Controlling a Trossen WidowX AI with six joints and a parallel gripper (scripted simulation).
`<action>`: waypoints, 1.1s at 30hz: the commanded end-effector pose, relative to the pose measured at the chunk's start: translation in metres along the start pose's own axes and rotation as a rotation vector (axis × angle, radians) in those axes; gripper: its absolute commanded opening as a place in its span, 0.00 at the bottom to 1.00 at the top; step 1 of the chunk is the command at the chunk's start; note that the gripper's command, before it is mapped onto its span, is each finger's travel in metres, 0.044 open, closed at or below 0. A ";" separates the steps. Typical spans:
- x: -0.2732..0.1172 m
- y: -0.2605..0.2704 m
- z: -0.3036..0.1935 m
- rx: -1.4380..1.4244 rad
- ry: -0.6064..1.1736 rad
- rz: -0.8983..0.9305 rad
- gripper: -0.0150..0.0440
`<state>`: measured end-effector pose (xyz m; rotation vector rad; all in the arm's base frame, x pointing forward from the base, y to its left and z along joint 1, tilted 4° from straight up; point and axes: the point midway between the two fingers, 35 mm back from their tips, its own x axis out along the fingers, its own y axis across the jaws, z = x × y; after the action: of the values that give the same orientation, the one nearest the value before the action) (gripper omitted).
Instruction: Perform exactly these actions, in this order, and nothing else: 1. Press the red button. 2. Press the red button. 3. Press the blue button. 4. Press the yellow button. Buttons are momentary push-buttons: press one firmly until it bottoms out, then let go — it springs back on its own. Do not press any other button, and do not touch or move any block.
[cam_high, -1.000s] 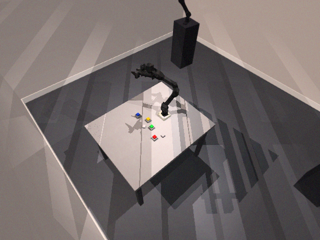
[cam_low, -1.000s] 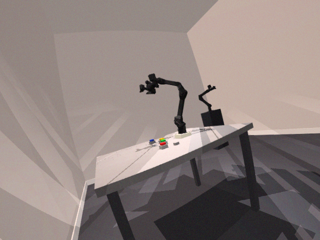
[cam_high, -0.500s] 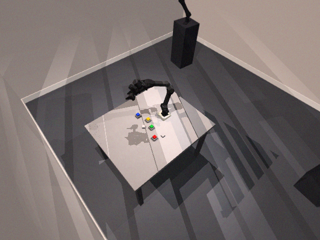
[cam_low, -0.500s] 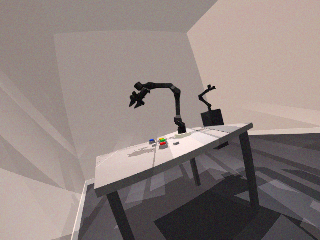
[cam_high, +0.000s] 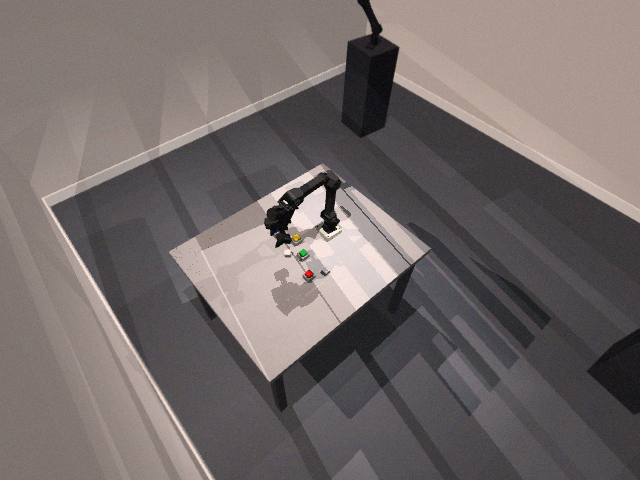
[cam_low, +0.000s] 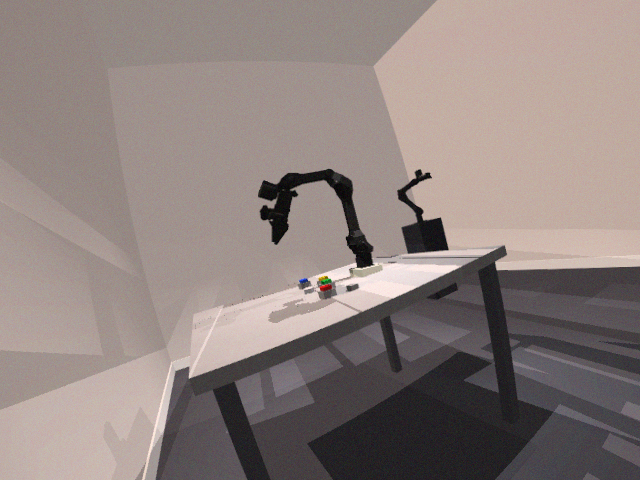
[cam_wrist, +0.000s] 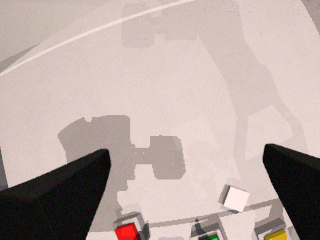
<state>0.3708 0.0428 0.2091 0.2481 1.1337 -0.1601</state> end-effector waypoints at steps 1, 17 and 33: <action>0.024 0.046 -0.053 -0.128 0.184 0.018 0.93; 0.043 0.102 -0.163 -0.374 0.488 -0.021 0.93; 0.098 0.096 -0.191 -0.374 0.488 -0.021 0.29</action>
<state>0.2706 0.1870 0.0582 -0.0698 1.6186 0.1045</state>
